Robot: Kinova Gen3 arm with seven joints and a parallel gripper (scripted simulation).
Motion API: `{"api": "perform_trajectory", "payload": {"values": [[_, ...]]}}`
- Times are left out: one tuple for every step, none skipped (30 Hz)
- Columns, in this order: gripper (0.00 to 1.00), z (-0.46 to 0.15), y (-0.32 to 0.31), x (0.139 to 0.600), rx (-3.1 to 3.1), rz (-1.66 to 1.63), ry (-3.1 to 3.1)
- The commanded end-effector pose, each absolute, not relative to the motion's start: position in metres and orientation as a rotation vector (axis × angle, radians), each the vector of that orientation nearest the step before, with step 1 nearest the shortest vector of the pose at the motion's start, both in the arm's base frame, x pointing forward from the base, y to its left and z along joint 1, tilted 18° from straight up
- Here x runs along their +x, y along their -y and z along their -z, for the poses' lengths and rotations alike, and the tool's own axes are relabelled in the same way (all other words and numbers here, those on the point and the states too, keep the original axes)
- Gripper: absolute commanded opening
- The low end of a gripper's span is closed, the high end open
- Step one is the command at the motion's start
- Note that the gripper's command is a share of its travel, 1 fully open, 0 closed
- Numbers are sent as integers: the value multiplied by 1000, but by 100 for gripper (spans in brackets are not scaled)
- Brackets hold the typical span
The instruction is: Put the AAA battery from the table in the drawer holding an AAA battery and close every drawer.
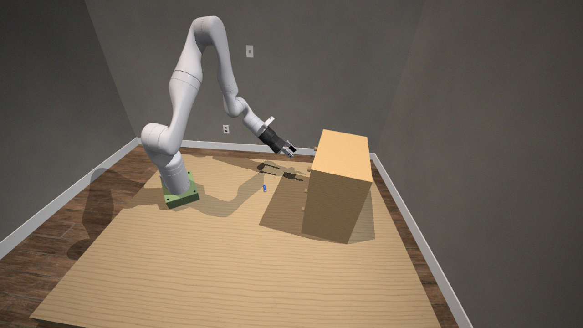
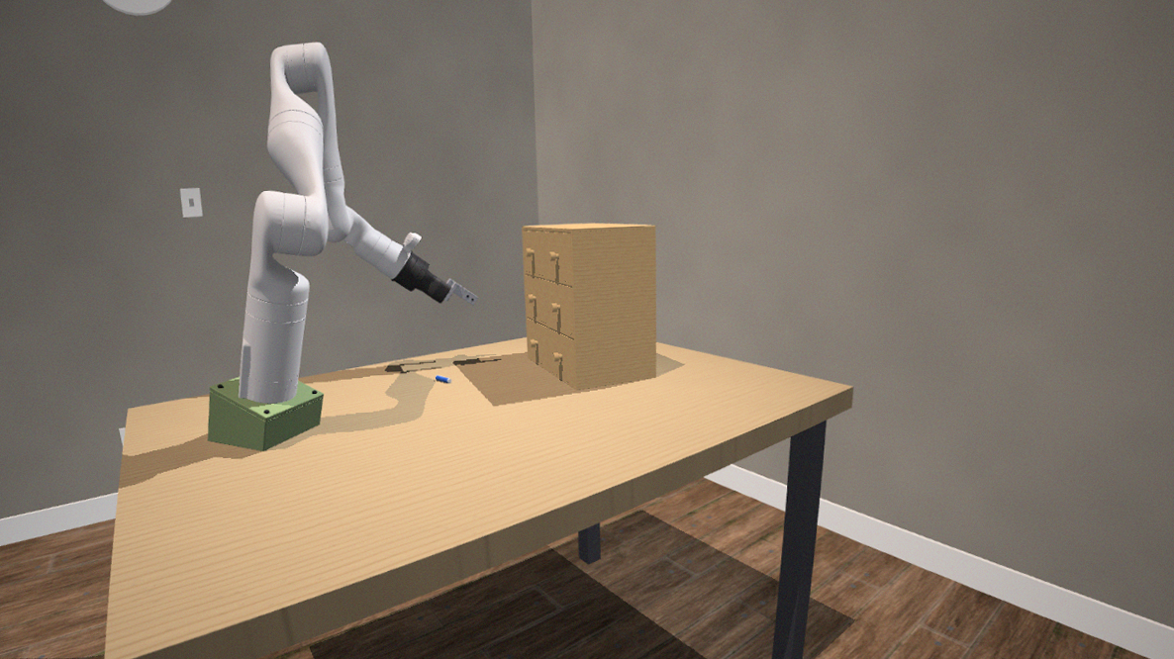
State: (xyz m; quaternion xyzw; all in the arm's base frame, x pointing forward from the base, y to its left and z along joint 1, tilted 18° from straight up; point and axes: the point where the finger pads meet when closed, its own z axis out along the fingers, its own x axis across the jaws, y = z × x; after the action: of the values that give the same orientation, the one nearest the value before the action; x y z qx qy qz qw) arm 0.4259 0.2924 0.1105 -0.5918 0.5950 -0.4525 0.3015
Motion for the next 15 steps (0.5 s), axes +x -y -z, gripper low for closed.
{"api": "perform_trajectory", "payload": {"values": [[100,-99,-288,427,-1569,1252,-1527],[100,-98,-287,428,-1559,1260,-1513],[100,-97,-287,429,-1549,1270,-1499],[100,-96,-286,431,-1538,1280,-1485],[100,-95,-286,432,-1528,1288,-1471],[100,-94,-286,433,-1517,1297,-1457],[100,-93,-285,434,-1507,1306,-1443],[100,-92,-285,435,-1497,1314,-1430],[100,-91,-285,436,-1486,1322,-1417],[100,-90,-284,438,-1476,1331,-1403],[100,-89,-284,439,-1467,1338,-1391],[100,-89,-284,439,-1467,1338,-1391],[100,-89,-284,439,-1467,1338,-1391],[100,-88,-284,440,-1458,1345,-1379],[100,-87,-284,440,-1449,1352,-1368]]}}
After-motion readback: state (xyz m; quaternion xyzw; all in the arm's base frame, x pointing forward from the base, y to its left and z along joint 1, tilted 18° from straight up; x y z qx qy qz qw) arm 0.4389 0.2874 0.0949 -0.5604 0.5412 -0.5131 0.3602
